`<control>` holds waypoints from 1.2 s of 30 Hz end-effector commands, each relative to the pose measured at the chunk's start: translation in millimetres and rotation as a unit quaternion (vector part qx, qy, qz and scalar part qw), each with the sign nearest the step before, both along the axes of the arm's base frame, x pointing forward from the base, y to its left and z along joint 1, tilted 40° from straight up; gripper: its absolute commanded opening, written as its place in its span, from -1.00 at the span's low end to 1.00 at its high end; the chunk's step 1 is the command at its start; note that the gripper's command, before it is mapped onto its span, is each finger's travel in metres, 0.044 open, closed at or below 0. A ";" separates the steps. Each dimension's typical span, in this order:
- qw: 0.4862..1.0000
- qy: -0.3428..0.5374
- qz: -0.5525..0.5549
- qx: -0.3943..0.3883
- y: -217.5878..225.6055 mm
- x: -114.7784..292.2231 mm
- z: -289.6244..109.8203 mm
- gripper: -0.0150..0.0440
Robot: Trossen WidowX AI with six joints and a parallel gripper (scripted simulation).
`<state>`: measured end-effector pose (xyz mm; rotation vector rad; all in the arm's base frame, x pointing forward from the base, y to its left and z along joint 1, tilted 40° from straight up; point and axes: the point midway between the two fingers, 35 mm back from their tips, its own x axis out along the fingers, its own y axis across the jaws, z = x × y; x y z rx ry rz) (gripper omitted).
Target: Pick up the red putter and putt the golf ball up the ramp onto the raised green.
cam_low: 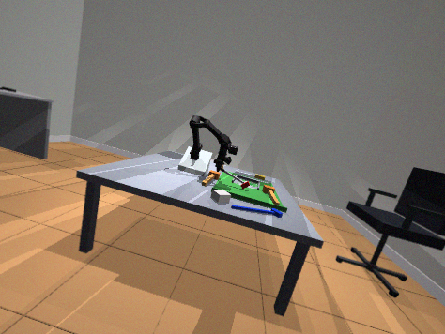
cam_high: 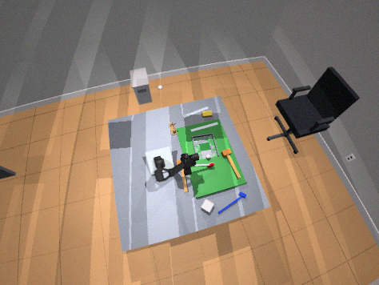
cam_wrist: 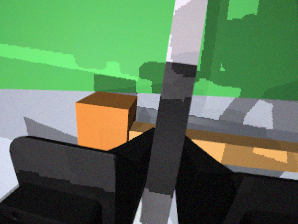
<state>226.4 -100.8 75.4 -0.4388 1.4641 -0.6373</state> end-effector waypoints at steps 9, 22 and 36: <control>1.000 -0.004 0.001 -0.003 37.6 1.7 40.1 -0.49; 1.000 0.000 0.002 -0.005 35.0 0.7 37.3 -0.49; 1.000 0.000 0.002 -0.005 35.0 0.7 37.3 -0.49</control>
